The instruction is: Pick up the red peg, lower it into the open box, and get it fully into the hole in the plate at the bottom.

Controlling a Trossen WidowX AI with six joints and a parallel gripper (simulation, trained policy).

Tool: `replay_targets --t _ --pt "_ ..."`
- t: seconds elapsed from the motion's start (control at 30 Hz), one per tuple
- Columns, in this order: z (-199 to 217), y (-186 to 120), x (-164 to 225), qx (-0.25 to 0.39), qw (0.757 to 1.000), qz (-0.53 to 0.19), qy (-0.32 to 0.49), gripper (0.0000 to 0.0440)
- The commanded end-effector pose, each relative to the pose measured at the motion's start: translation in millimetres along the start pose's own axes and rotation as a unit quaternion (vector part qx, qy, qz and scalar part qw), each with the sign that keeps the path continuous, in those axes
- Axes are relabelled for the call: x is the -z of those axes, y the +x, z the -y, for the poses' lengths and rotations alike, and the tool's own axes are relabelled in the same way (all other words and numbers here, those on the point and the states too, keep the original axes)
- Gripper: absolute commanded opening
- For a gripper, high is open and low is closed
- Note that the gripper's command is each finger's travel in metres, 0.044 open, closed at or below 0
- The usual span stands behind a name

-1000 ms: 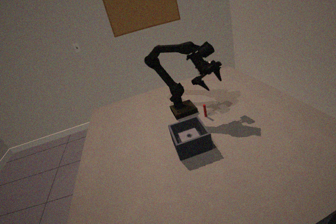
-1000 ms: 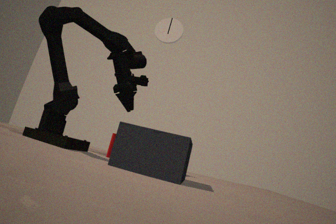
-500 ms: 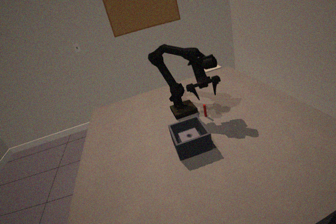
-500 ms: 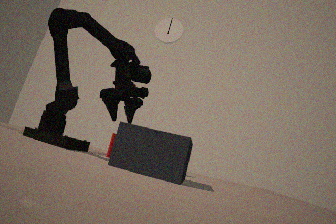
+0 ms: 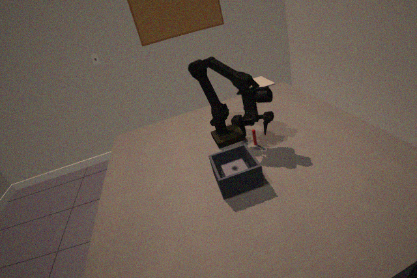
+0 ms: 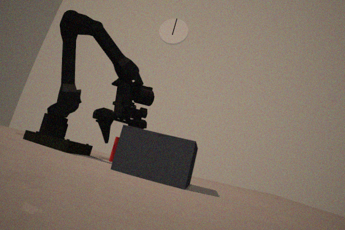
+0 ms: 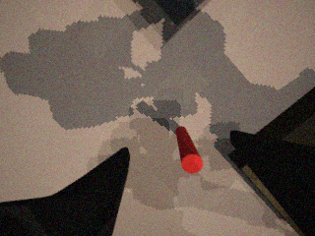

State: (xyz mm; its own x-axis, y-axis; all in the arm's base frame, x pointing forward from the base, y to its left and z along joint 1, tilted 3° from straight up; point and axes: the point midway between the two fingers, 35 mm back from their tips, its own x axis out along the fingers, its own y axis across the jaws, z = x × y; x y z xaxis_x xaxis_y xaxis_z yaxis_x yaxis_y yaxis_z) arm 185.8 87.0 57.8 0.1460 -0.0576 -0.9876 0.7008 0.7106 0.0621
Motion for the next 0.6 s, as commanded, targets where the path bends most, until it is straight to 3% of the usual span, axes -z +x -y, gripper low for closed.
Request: replay_targets --t 0.0,0.13,0.57 --pt "4 18 2 0.006 1.0 0.002 0.026 0.044" --pt "5 30 3 0.003 0.999 0.002 0.049 0.0407" --pt "8 37 8 0.014 0.995 -0.039 0.088 0.007"
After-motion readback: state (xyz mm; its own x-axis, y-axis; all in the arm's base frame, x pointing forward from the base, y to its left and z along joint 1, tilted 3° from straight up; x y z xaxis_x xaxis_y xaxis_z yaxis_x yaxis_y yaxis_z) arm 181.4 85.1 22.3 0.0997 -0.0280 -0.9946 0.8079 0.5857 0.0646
